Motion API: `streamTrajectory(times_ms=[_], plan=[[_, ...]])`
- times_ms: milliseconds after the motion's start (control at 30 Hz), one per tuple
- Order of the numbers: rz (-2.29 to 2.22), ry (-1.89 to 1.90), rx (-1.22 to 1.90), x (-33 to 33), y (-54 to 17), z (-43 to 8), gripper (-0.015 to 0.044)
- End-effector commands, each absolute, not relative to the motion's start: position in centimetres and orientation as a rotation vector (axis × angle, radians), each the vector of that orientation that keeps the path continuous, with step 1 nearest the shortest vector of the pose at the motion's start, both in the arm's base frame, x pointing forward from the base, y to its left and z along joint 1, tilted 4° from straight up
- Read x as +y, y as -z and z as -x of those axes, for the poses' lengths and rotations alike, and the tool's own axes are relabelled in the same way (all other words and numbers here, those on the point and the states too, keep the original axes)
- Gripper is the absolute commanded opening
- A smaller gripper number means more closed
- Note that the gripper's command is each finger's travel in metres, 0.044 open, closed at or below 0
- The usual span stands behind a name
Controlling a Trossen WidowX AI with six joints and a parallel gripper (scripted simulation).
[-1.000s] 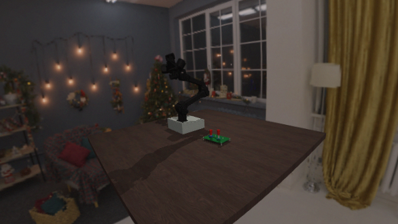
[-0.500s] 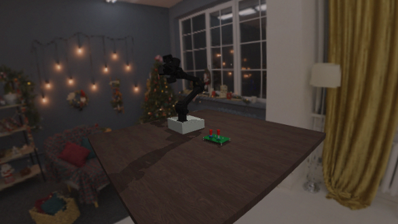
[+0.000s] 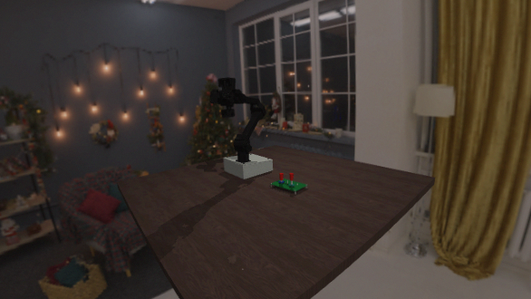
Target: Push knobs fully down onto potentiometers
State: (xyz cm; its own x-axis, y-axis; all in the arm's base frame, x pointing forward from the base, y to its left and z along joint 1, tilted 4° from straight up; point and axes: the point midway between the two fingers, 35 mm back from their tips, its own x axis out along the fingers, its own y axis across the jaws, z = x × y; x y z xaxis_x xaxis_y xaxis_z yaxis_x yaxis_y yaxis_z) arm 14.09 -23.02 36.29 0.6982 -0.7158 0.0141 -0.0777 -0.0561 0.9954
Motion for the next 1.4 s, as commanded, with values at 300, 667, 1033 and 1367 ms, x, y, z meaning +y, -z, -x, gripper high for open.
streamTrajectory(times_ms=[300,667,1033,1367], plan=[[-1.511,0.678,-0.382,-23.5,-32.5,-18.4,0.0000],[-1.432,0.714,-0.107,-22.6,-28.8,-22.1,0.0000],[-1.339,0.711,0.156,-20.8,-25.1,-25.3,0.0000],[-1.211,0.680,0.403,-18.4,-21.7,-27.8,0.0000]])
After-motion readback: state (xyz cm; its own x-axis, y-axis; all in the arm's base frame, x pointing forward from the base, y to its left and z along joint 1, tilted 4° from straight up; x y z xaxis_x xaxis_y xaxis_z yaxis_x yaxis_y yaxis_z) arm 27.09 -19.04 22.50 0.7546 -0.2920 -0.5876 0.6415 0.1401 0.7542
